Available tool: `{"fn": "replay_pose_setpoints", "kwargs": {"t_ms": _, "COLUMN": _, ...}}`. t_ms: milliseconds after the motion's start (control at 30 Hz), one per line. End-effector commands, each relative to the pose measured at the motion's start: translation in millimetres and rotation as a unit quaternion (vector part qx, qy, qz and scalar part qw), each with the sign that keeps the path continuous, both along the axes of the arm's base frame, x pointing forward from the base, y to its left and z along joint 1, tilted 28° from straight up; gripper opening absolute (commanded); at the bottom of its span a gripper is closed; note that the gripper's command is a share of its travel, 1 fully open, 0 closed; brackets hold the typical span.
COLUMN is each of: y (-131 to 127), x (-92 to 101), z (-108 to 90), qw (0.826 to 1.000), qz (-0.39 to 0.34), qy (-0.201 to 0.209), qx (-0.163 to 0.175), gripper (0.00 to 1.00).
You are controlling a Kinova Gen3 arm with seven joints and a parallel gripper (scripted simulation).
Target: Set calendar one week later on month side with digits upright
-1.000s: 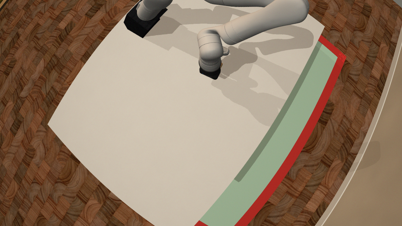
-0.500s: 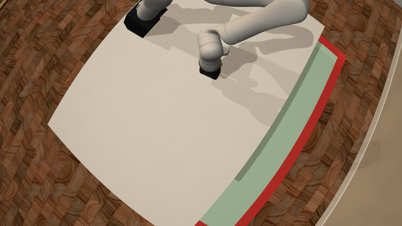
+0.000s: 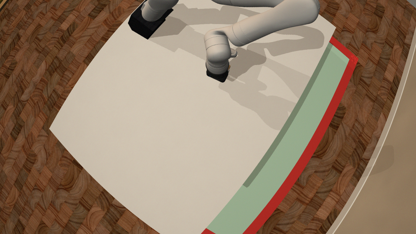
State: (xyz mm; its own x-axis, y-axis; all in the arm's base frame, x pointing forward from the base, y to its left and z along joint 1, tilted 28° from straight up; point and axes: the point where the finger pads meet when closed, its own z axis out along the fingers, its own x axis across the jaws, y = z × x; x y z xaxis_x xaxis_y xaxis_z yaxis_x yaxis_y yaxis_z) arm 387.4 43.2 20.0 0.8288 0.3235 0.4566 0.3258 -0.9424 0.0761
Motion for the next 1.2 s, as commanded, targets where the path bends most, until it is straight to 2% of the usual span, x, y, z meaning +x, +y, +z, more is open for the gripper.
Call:
{"fn": "replay_pose_setpoints", "kwargs": {"t_ms": 0, "y": 0, "x": -0.1, "z": 0.8, "qw": 1.000, "qz": 0.000, "qy": 0.000, "qx": 0.000, "gripper": 0.87}}
{"fn": "replay_pose_setpoints", "kwargs": {"t_ms": 267, "y": -1, "x": -4.0, "z": 8.5, "qw": 1.000, "qz": 0.000, "qy": 0.000, "qx": 0.000, "gripper": 0.87}}
{"fn": "replay_pose_setpoints", "kwargs": {"t_ms": 700, "y": -5, "x": -27.4, "z": 54.0, "qw": 1.000, "qz": 0.000, "qy": 0.000, "qx": 0.000, "gripper": 0.87}}
{"fn": "replay_pose_setpoints", "kwargs": {"t_ms": 1167, "y": -7, "x": -39.7, "z": 77.8, "qw": 1.000, "qz": 0.011, "qy": -0.001, "qx": 0.010, "gripper": 0.87}}
